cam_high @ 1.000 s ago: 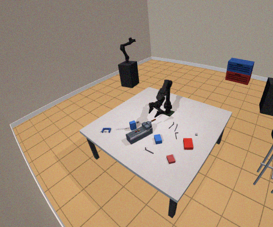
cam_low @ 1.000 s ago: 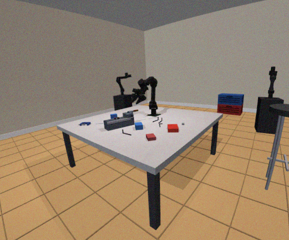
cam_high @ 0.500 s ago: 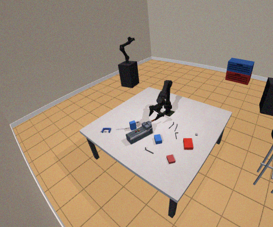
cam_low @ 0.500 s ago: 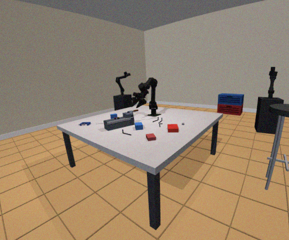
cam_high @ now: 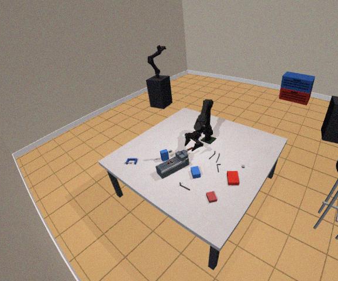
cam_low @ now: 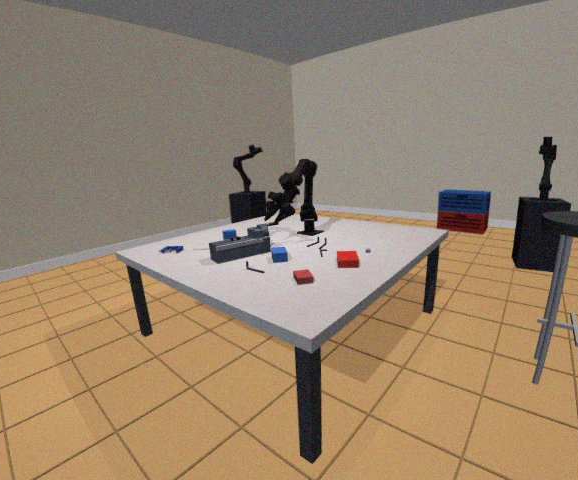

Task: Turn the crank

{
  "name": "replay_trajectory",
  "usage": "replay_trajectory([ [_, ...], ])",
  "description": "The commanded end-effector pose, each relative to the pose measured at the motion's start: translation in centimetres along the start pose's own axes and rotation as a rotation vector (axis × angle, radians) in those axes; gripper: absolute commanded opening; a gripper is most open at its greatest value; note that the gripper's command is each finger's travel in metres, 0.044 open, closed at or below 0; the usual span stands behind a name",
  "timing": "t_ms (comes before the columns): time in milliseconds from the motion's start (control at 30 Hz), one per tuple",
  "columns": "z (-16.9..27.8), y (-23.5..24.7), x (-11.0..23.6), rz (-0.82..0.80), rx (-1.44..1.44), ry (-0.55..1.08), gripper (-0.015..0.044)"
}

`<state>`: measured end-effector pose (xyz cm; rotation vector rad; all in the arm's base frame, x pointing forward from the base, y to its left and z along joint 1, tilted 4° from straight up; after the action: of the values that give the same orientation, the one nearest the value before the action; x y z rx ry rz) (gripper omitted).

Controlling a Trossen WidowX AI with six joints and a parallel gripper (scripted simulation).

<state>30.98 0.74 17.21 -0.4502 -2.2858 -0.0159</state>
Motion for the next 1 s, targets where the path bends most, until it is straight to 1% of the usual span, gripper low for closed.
replay_trajectory([
  [0,0.9,0.1,-0.8,0.007,0.006,0.015,0.0440],
  [633,2.8,0.2,-2.4,0.007,0.006,0.015,0.0440],
  [967,2.8,0.2,-2.4,0.007,0.006,0.015,0.0177],
])
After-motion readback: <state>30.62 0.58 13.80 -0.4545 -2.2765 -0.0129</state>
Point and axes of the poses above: the point midway between the two fingers, 35 mm back from their tips, its own x axis back along the fingers, its own y axis across the jaws, z = x × y, the point moved 5 cm from there along x, back along the fingers, and after that the axes turned 8 degrees about x, right-handed, at the moved point
